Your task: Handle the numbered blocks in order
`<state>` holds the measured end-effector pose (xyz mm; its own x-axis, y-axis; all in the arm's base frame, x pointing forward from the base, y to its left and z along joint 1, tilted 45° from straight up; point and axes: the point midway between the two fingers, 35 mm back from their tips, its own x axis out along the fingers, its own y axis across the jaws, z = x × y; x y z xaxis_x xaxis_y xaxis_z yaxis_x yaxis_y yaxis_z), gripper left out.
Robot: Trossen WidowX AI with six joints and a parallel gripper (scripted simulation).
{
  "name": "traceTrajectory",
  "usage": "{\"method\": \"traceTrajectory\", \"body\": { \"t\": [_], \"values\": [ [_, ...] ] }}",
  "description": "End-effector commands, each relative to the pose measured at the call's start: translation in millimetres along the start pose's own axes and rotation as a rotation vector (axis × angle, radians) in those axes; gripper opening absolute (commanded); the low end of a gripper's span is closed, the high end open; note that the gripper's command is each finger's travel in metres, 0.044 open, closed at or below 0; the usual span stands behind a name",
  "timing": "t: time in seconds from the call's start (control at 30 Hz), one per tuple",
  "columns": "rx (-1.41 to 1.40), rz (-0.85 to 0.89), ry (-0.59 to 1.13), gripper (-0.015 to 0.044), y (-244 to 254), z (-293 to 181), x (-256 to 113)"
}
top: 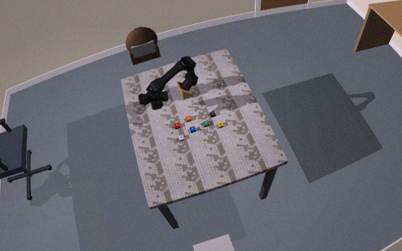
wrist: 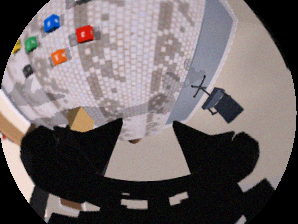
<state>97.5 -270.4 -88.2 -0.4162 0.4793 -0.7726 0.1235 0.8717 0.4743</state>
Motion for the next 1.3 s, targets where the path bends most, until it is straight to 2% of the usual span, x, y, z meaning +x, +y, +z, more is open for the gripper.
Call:
{"method": "traceTrajectory", "body": {
  "t": [0.0,0.13,0.2,1.0,1.27],
  "values": [
    [-0.027,0.116,-0.218,0.0400,49,57,-22],
    [-0.062,0.242,-0.407,0.0400,98,105,-49],
    [-0.069,0.266,-0.437,0.0400,106,112,-54],
    [-0.069,0.266,-0.437,0.0400,108,112,-54],
    [-0.069,0.273,-0.434,0.0400,191,87,-67]
  ]
}}
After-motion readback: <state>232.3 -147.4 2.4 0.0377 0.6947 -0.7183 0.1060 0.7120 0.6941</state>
